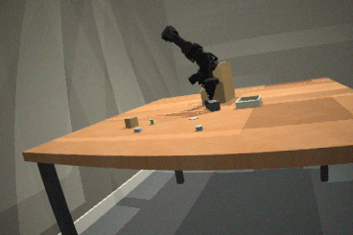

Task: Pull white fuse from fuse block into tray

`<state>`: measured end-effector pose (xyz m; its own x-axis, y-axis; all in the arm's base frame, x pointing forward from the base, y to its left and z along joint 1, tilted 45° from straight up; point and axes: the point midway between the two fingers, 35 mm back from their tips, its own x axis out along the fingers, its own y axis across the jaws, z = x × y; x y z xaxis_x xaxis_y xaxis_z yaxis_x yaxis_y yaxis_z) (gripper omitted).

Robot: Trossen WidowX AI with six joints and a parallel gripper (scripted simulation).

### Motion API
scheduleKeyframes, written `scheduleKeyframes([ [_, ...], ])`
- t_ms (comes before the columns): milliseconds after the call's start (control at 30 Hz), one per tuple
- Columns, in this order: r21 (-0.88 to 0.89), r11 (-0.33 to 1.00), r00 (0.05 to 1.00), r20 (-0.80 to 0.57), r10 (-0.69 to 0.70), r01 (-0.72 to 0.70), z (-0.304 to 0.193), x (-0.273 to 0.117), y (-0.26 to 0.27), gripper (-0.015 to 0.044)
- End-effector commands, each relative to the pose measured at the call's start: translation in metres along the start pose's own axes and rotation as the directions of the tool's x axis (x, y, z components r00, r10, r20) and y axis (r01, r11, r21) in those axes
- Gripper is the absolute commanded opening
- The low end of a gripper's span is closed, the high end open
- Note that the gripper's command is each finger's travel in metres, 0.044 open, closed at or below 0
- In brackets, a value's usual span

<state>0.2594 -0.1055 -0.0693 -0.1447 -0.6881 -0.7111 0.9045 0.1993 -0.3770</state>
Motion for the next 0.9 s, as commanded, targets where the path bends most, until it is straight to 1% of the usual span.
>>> scheduleKeyframes([
  [0,-0.004,1.0,1.0,0.004,-0.001,0.001,0.0003,0.0013,-0.0001,0.0069],
  [467,-0.004,1.0,1.0,0.004,-0.001,0.001,0.0003,0.0104,-0.0003,0.0069],
  [800,0.001,1.0,1.0,0.001,0.001,-0.001,0.0005,0.0091,0.0002,0.0002],
  [867,0.001,1.0,1.0,0.001,0.001,-0.001,0.0005,0.0091,0.0002,0.0],
])
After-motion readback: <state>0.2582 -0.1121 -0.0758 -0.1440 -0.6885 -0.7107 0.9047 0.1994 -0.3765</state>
